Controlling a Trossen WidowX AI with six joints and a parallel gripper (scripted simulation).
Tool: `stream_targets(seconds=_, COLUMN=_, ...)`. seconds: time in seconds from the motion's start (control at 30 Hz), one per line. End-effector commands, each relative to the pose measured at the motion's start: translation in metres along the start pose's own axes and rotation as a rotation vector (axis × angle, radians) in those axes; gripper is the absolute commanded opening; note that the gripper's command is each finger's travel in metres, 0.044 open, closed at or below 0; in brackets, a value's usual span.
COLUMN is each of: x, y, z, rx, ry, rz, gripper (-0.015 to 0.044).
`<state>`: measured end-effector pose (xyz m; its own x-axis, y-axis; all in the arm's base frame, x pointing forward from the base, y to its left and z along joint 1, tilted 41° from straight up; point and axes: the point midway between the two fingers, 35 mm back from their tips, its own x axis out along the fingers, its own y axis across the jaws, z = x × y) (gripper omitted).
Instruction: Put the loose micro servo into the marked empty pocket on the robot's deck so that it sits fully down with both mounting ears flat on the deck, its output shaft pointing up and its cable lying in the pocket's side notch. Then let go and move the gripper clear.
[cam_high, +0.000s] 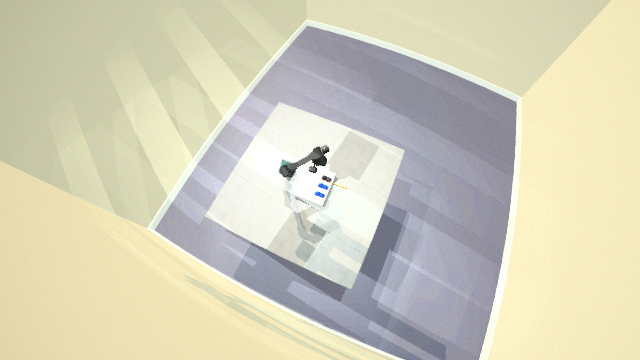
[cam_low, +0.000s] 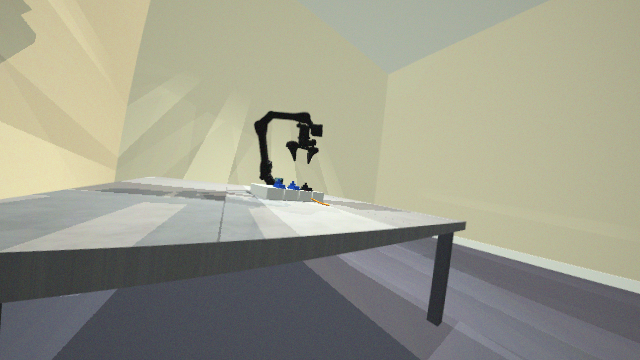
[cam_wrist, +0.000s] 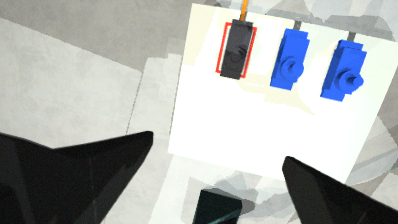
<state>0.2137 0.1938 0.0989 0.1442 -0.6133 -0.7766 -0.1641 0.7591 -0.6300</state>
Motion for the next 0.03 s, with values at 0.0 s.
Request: stream_targets(seconds=0.0, x=0.0002, y=0.0004, z=-0.0007, rx=-0.007, ry=0.006, rz=0.0, gripper=0.044)
